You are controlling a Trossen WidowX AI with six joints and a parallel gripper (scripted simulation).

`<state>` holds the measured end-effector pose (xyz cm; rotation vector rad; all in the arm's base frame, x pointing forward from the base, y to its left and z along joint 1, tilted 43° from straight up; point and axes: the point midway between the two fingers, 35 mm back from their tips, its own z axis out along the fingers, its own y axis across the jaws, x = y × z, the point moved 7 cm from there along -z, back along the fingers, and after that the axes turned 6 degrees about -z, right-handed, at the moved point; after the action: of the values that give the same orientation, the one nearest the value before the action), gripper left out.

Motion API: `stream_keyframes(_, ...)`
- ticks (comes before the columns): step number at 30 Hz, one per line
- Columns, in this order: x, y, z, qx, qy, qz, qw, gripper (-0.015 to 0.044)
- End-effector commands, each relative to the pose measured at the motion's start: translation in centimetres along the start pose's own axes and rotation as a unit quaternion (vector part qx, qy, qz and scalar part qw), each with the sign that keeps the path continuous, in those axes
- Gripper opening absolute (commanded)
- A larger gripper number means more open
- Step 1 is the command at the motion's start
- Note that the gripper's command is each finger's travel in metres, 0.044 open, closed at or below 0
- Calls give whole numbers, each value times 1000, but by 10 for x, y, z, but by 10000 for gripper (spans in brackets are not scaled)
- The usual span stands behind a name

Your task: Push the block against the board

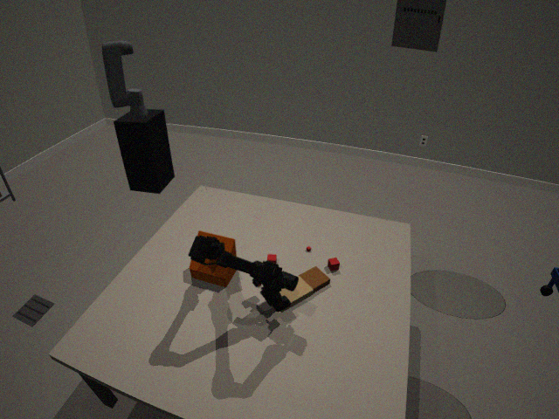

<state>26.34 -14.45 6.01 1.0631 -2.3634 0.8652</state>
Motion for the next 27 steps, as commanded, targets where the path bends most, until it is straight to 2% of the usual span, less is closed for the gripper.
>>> stream_keyframes(1, 7, 2, 0, 0, -1, -3, 1000, 0)
stream_keyframes(12, 17, 3, -2, 0, 1, 0, 1000, 0)
stream_keyframes(16, 17, 3, -46, 0, -1, -2, 1000, 0)
stream_keyframes(18, 18, 3, -55, 0, -1, -3, 1000, 0)
stream_keyframes(24, 17, 3, -50, 1, -3, -2, 1000, 0)
stream_keyframes(27, 12, -3, -51, 1, -3, 38, 999, 0)
